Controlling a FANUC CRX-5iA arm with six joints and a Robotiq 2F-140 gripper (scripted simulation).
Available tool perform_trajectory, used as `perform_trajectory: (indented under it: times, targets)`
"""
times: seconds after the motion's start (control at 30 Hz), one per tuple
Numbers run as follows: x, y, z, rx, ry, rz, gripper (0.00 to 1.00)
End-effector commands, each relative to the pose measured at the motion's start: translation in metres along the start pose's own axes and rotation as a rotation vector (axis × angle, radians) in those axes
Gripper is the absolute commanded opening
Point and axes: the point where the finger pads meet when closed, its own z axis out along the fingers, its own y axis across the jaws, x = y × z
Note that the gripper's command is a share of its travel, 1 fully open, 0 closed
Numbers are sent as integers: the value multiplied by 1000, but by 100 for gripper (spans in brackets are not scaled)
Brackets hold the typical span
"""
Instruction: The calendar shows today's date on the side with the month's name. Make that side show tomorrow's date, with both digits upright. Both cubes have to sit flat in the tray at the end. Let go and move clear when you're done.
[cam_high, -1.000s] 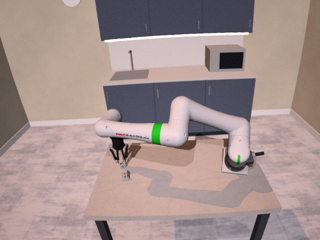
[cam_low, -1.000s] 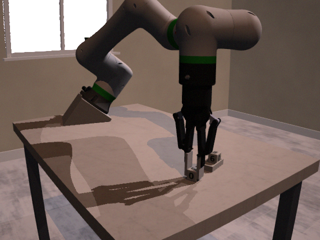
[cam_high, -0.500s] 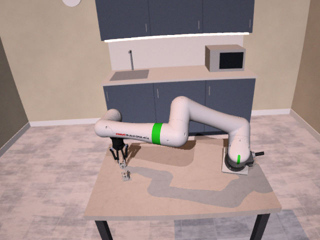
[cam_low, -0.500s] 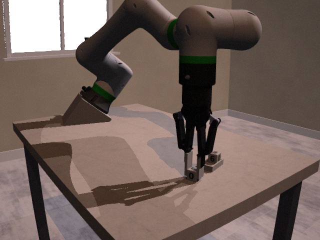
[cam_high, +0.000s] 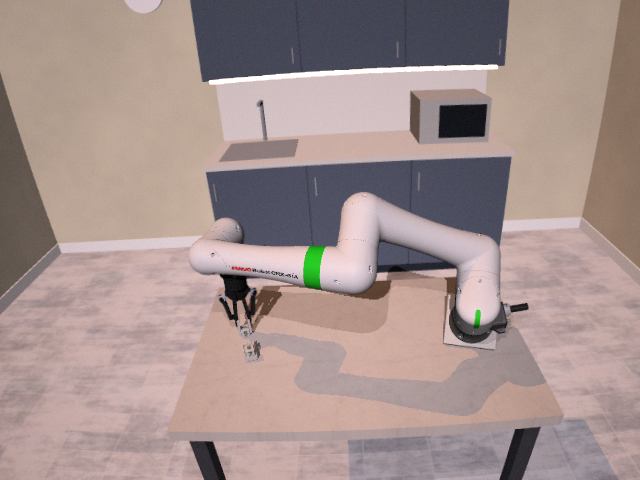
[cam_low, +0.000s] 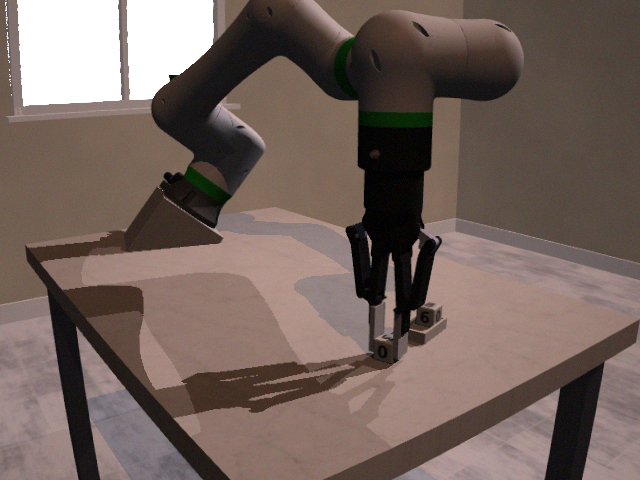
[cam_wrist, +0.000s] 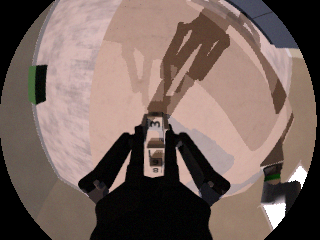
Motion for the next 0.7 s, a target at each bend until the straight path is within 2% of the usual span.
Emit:
perform_trajectory:
  times: [0.0,0.67]
  targets:
    - [0,0,0,0,0,0,24]
    - [0,0,0,0,0,0,24]
